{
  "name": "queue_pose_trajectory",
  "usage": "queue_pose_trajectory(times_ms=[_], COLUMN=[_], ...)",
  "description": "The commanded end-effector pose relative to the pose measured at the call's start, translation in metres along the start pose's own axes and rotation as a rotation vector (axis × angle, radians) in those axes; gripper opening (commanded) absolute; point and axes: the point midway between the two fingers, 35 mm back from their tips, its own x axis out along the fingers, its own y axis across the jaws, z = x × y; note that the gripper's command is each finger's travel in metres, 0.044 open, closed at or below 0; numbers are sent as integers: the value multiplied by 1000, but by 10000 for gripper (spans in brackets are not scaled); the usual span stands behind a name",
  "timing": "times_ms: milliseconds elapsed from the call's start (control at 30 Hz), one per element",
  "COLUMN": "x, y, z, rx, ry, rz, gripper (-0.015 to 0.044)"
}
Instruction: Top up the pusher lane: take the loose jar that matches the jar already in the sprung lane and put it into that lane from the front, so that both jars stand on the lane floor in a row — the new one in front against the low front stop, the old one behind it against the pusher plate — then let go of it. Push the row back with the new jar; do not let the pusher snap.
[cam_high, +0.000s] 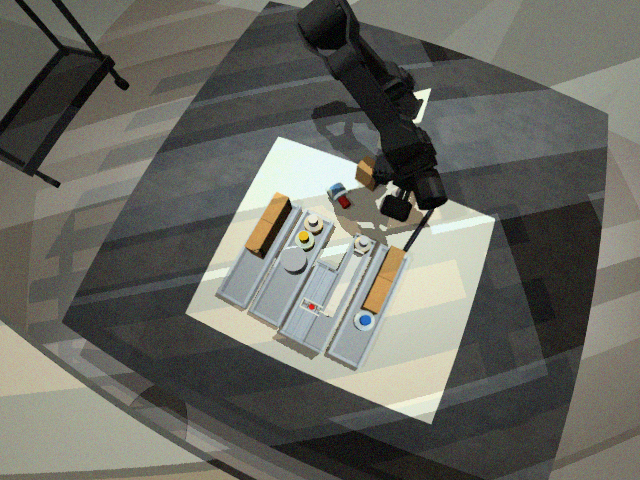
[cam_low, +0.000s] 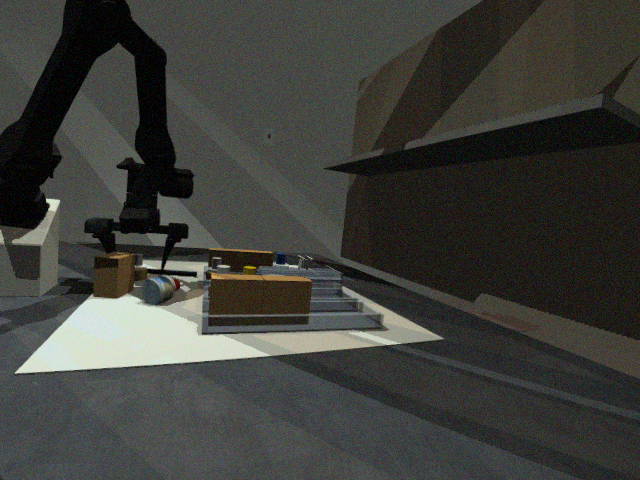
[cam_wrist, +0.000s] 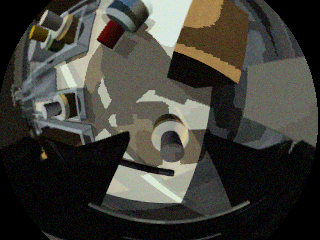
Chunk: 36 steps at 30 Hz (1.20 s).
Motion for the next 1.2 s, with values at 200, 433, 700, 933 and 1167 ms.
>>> queue_pose_trajectory(times_ms=[200, 433, 700, 933, 1167], x=[7, 7, -7, -49, -93], y=[-3, -3, 0, 1, -5], z=[2, 2, -1, -4, -1], rx=[-6, -6, -7, -8, -7], ry=[-8, -8, -3, 2, -2], rz=[-5, -5, -4, -5, -6], gripper=[282, 138, 0, 0, 0])
